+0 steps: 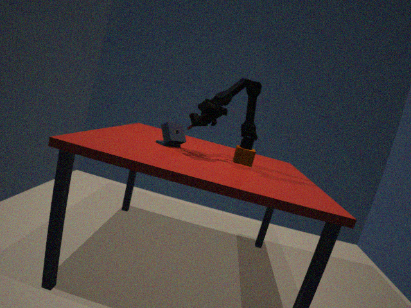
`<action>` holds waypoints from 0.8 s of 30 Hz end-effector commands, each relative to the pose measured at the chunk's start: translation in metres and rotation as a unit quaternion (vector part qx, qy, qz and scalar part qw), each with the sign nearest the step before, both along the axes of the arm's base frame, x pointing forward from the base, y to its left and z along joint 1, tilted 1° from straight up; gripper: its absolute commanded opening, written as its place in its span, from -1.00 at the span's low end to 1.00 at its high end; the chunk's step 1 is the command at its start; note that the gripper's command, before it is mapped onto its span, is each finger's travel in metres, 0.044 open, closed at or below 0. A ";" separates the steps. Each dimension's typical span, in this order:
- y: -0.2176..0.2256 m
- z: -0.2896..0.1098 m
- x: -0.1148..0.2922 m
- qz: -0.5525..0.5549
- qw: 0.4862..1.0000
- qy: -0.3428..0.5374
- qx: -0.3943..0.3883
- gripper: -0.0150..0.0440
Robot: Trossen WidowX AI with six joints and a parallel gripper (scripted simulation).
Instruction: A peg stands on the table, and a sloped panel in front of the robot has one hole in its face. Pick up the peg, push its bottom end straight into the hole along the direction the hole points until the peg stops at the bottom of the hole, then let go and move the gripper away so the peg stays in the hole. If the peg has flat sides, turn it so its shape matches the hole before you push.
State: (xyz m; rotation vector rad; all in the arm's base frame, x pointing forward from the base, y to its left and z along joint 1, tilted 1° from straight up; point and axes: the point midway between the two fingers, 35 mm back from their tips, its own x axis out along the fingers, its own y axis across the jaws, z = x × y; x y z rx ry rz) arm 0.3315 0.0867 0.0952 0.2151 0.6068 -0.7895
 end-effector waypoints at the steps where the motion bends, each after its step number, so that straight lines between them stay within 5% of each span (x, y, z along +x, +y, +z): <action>1: 0.005 0.000 -0.001 0.000 1.000 -0.013 -0.001 -0.49; 24: -0.004 -0.013 0.017 0.002 0.999 -0.034 0.005 -0.49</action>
